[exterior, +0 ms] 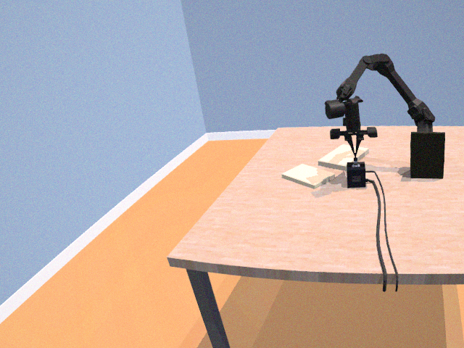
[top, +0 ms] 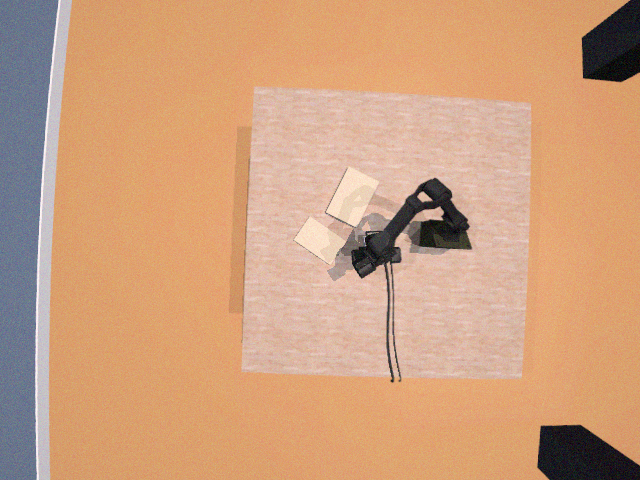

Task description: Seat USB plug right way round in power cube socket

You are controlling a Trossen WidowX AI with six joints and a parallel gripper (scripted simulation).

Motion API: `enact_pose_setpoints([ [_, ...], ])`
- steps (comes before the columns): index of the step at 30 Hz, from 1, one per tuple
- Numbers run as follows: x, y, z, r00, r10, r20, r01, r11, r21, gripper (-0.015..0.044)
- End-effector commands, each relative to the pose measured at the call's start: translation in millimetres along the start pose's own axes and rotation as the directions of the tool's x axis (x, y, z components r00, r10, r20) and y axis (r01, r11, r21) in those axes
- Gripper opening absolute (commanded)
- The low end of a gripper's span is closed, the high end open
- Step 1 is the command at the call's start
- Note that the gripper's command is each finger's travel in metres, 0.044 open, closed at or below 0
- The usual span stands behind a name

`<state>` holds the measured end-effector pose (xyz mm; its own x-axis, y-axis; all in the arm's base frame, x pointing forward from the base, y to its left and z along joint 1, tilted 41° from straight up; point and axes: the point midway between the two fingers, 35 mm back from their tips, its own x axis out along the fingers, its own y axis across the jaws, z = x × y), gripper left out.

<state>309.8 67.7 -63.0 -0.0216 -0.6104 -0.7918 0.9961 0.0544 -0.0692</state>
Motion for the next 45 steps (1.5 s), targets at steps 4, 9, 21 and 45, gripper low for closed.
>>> enact_pose_setpoints([
  [4, 1.1, -0.1, -1.1, 1.0, -0.001, -0.007, 0.001, 1.0, 0.005, 0.0],
  [9, 1.7, -0.1, -1.4, 1.0, 0.0, -0.009, 0.0, 1.0, 0.007, 0.0],
  [21, 3.1, -0.2, -1.6, 1.0, 0.0, -0.011, 0.0, 1.0, 0.008, 0.0],
  [45, 6.0, -0.2, -1.4, 1.0, 0.0, -0.011, 0.0, 1.0, 0.008, 0.0],
])
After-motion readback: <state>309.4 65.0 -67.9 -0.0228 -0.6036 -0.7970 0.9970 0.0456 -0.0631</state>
